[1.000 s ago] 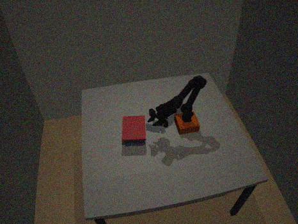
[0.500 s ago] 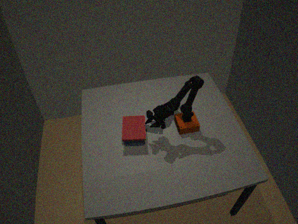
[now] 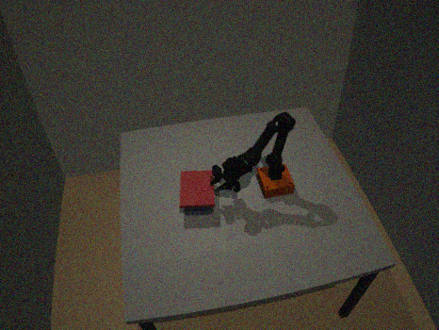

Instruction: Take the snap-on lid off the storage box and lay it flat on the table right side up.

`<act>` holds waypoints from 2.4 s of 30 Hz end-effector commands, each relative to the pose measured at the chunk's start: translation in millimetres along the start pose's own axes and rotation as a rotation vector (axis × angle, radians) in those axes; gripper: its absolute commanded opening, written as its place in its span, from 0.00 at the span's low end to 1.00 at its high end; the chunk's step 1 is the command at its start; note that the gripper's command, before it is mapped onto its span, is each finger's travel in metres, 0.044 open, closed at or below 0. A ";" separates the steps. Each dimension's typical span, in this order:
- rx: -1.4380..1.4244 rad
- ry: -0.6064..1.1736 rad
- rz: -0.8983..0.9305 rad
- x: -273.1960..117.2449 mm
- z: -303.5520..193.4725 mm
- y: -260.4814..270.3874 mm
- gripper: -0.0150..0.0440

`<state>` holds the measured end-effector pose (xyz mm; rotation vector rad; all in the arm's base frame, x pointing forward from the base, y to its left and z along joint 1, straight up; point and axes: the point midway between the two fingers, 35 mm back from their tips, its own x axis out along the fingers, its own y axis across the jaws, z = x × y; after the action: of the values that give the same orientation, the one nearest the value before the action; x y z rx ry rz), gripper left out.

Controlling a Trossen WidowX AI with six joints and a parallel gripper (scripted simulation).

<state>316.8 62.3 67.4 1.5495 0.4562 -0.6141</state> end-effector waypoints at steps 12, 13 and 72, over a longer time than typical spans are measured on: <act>-0.003 0.003 0.005 14.3 1.0 -0.6 0.57; -0.003 0.003 0.005 14.3 1.0 -0.6 0.56; 0.002 0.001 0.006 8.1 1.6 6.1 0.25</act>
<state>326.9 59.7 64.0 1.5499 0.4554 -0.6135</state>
